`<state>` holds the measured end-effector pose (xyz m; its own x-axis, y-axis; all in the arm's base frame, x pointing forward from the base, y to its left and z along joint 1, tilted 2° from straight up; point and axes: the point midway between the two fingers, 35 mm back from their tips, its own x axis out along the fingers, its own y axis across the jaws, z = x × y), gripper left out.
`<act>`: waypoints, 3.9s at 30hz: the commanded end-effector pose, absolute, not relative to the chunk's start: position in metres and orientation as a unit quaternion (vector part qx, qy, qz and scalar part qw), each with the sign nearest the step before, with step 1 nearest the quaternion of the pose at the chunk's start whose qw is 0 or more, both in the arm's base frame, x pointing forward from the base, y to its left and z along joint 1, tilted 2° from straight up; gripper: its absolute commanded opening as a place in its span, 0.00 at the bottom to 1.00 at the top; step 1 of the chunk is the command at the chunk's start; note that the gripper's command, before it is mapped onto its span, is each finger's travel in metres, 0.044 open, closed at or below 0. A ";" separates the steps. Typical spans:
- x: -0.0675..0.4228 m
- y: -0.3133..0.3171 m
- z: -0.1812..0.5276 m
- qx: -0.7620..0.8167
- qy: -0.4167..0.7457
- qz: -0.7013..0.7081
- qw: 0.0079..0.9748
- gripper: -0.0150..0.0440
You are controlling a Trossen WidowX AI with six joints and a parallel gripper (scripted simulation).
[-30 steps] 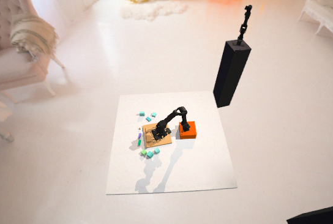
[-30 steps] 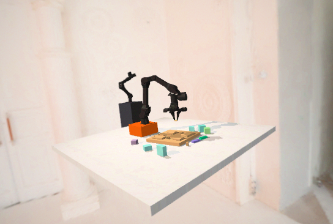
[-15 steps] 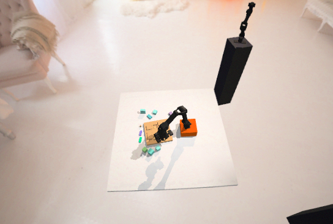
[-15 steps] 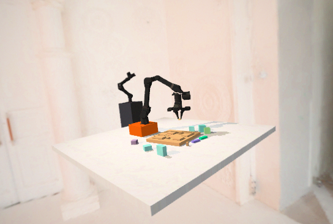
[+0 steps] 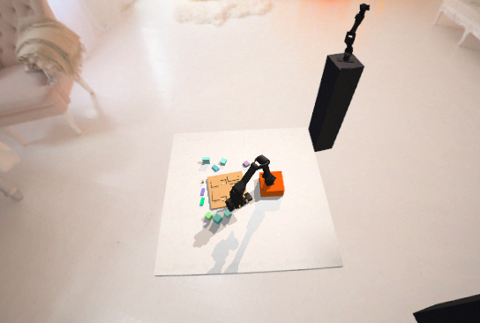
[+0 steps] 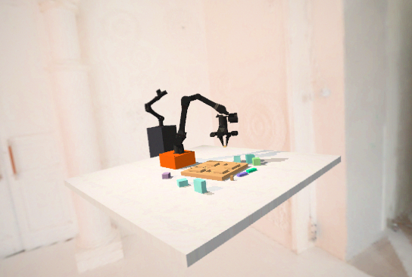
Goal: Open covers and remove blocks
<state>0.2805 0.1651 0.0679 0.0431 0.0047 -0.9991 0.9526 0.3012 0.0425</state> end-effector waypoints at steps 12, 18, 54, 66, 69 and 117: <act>0.285 0.168 0.047 0.431 0.555 -0.409 0.582 0.39; 0.287 0.169 0.037 0.431 0.555 -0.409 0.582 0.39; 0.288 0.168 -0.022 0.431 0.555 -0.410 0.582 0.39; 0.286 0.167 -0.038 0.431 0.555 -0.410 0.582 0.39; 0.287 0.168 -0.035 0.432 0.556 -0.409 0.581 0.52; 0.299 0.106 0.042 0.290 0.631 -0.278 0.664 0.47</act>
<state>0.2970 0.1238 0.0418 0.0492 -0.0004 -0.9988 0.8144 0.5790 0.0399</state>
